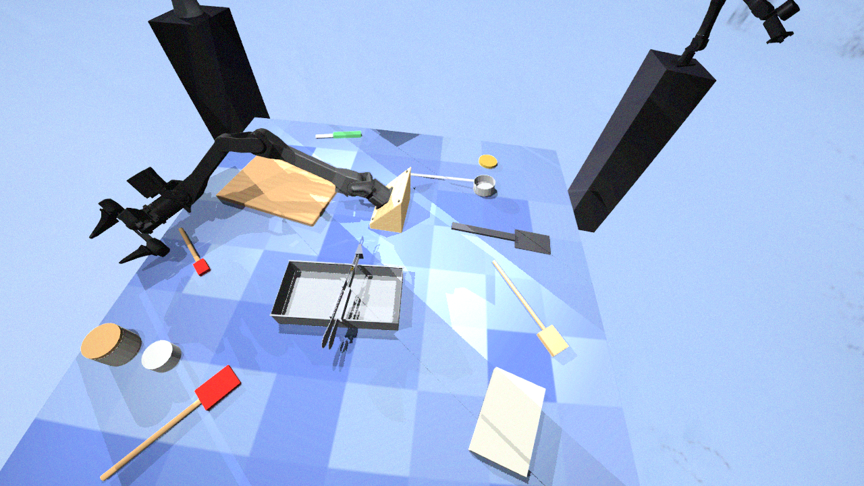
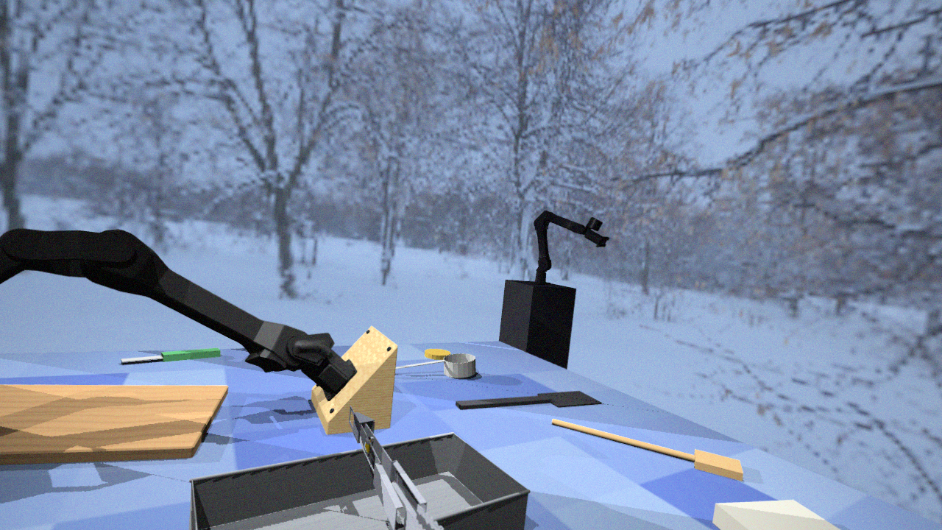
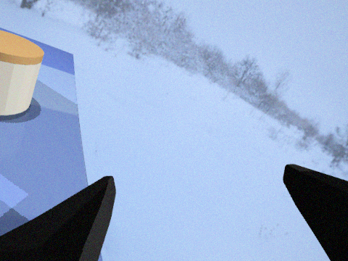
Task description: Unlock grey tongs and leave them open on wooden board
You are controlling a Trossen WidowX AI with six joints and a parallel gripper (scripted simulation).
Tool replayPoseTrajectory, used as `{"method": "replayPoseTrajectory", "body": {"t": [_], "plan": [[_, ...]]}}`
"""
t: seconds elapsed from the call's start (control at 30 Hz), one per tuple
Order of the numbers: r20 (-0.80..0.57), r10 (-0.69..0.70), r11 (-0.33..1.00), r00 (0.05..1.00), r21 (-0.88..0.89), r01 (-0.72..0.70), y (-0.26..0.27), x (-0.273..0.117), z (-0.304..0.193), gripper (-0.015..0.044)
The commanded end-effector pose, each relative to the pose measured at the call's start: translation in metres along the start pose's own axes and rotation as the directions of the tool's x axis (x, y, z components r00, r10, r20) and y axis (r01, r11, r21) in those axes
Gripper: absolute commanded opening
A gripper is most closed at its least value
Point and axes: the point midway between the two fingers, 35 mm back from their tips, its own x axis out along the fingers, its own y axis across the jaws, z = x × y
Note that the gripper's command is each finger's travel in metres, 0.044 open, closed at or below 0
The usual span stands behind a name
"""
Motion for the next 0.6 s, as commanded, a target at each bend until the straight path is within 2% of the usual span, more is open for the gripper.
{"method": "replayPoseTrajectory", "body": {"t": [0.0, 0.13, 0.33, 0.57], "plan": [[-0.002, 0.090, 0.995, 0.996, 0.038, -0.090, 0.048, 0.026, 0.028, 0.0440], [-0.005, 0.195, 0.980, 0.981, 0.048, -0.195, 0.097, 0.044, 0.058, 0.0440], [-0.008, 0.224, 0.973, 0.975, 0.062, -0.223, 0.111, 0.049, 0.068, 0.0440], [-0.004, 0.392, 0.920, 0.920, 0.035, -0.391, 0.179, 0.056, 0.109, 0.0440]]}}
